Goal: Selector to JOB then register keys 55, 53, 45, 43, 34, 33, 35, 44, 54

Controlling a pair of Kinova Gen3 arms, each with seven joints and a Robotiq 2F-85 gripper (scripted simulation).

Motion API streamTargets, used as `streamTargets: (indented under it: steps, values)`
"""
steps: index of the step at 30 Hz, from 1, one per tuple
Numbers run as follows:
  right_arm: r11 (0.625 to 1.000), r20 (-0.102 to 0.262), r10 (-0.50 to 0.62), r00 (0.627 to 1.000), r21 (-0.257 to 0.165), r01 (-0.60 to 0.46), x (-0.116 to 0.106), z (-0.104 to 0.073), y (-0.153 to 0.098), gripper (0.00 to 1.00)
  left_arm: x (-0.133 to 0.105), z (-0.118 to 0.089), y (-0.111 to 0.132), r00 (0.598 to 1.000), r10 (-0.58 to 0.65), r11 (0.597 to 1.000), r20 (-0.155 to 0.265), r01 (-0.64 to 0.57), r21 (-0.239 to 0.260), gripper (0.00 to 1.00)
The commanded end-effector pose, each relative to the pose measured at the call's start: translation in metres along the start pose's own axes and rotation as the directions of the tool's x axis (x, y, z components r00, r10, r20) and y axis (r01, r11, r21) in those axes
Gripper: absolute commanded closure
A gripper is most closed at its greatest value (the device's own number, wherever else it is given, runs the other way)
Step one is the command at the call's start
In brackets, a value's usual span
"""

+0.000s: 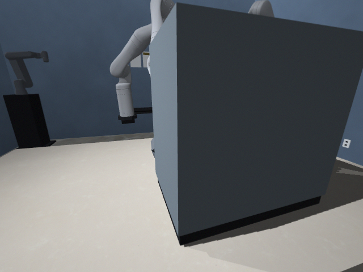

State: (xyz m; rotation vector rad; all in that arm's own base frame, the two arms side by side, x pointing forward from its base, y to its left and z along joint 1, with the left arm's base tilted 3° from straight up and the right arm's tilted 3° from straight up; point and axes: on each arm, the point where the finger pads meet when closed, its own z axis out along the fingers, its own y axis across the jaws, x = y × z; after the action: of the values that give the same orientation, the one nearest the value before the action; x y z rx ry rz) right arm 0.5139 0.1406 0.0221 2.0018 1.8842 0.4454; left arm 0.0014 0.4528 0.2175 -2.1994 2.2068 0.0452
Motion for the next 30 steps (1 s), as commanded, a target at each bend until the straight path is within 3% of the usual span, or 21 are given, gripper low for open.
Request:
streamTargets:
  steps: [1,17,30]
  values:
    - [1.0,-0.001,0.001,1.0,-0.001,-0.001,0.0,0.0,0.001,0.403,0.0,-0.001,0.0,1.0,0.0,1.0,0.002,0.0,0.0,0.002]
    - [1.0,-0.001,0.001,1.0,-0.001,-0.001,0.0,-0.002,0.001,0.403,0.0,-0.001,0.0,1.0,0.0,1.0,0.002,0.0,0.0,0.002]
    - [1.0,-0.001,0.001,1.0,-0.001,-0.001,0.0,-0.022,0.001,0.403,0.0,-0.001,0.0,1.0,0.0,1.0,0.002,0.0,0.0,0.002]
